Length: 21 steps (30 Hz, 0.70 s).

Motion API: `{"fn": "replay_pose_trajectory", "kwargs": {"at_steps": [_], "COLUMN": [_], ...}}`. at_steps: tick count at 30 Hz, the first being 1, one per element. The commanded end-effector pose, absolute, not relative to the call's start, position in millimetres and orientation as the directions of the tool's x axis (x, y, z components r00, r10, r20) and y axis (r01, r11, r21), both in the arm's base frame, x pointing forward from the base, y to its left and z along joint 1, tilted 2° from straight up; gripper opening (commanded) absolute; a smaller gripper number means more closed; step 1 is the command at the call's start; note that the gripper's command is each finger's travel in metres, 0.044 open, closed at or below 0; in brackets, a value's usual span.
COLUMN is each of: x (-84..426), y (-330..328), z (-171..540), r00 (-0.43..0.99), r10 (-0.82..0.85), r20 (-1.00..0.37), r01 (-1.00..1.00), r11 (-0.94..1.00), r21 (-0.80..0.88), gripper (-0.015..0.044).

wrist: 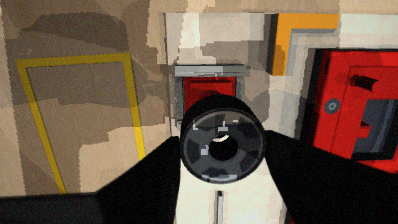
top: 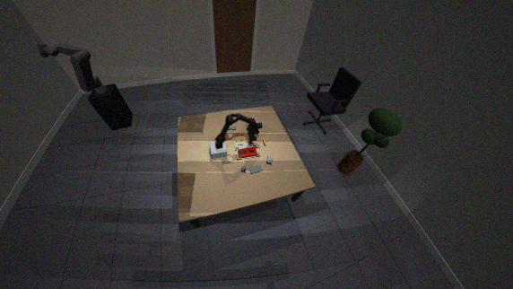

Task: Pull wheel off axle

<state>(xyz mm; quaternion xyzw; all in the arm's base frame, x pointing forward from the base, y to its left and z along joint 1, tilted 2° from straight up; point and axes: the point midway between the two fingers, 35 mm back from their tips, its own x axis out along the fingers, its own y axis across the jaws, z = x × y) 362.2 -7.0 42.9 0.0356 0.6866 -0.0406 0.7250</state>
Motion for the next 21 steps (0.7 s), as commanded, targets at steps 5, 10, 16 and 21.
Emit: {"fn": "replay_pose_trajectory", "kwargs": {"at_steps": [5, 10, 16, 21], "x": [362.1, 357.7, 356.7, 349.9], "y": [-6.8, -6.6, -3.1, 22.0], "z": [55.3, 78.4, 73.0, 74.2], "r00": [0.061, 0.060, 0.052, 0.053], "r10": [-0.010, -0.010, -0.010, -0.008], "r20": [-0.998, -0.998, -0.999, -0.999], "r01": [0.112, 0.112, 0.108, 0.109], "r11": [0.994, 0.994, 0.994, 0.994], "r21": [-0.003, -0.003, -0.004, -0.002], "gripper": [0.0000, 0.0000, 0.0000, 0.0000]}}
